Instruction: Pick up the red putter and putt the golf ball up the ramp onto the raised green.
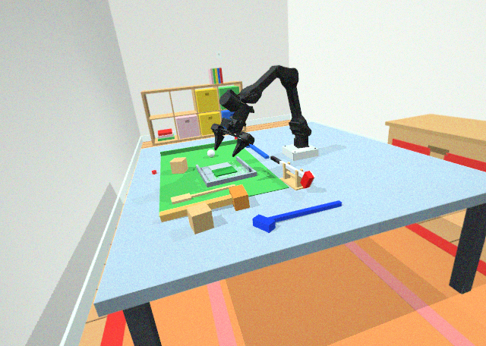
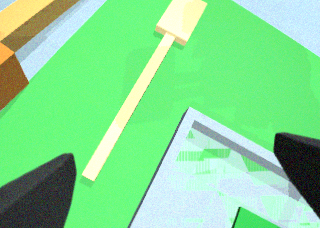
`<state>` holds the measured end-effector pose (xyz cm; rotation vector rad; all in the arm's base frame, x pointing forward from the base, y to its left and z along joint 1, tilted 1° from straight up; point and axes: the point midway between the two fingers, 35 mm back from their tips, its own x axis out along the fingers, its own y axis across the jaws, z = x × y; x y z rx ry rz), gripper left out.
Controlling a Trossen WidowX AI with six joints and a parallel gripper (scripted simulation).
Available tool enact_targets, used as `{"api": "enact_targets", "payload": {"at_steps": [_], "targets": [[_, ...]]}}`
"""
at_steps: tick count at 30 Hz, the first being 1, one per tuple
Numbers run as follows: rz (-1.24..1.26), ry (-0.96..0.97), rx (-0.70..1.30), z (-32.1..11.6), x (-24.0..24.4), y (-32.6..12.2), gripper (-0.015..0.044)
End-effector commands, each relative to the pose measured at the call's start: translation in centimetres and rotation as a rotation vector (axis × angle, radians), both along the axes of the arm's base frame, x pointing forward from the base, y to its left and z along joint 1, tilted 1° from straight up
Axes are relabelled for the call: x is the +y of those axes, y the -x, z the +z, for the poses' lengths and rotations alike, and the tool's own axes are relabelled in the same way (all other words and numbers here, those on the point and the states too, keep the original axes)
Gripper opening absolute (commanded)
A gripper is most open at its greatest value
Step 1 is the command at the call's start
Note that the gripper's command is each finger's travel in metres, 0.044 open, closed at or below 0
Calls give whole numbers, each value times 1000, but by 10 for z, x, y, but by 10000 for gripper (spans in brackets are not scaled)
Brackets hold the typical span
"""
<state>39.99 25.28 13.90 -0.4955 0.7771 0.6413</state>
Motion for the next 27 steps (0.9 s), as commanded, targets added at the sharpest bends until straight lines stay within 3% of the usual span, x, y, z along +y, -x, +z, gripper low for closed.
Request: {"api": "enact_targets", "payload": {"at_steps": [1, 12, 27], "targets": [[351, 191, 112, -24, -12, 74, 440], [972, 352, 267, -42, -42, 199, 440], [982, 353, 270, -58, -47, 202, 440]]}}
